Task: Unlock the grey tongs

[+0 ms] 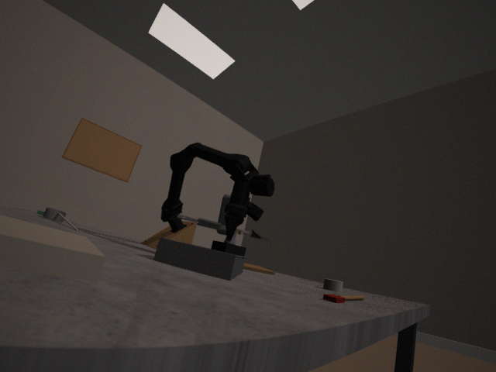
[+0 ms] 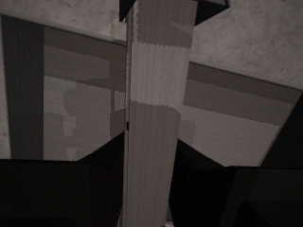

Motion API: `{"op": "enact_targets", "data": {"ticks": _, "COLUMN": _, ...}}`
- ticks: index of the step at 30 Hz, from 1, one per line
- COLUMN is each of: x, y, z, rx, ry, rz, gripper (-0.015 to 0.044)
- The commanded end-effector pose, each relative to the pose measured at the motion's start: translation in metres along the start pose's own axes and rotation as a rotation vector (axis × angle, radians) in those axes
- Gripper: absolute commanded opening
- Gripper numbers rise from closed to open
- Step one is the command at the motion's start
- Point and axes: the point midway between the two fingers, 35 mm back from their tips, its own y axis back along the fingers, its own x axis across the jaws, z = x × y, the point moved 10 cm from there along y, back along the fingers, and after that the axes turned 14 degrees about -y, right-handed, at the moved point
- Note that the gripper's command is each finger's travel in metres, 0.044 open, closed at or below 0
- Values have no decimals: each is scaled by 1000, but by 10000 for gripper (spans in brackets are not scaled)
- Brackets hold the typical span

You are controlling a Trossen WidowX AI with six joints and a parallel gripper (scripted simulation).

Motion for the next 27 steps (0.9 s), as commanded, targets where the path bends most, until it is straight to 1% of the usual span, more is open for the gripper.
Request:
{"op": "enact_targets", "data": {"ticks": 1, "x": 14, "y": 10, "z": 10, "rx": -18, "ry": 54, "rz": 1, "gripper": -150}}
{"op": "enact_targets", "data": {"ticks": 15, "x": 119, "y": 46, "z": 62, "rx": -51, "ry": 401, "rz": 16, "gripper": -150}}
{"op": "enact_targets", "data": {"ticks": 27, "x": 223, "y": 67, "z": 80, "rx": -44, "ry": 698, "rz": 8, "gripper": -150}}
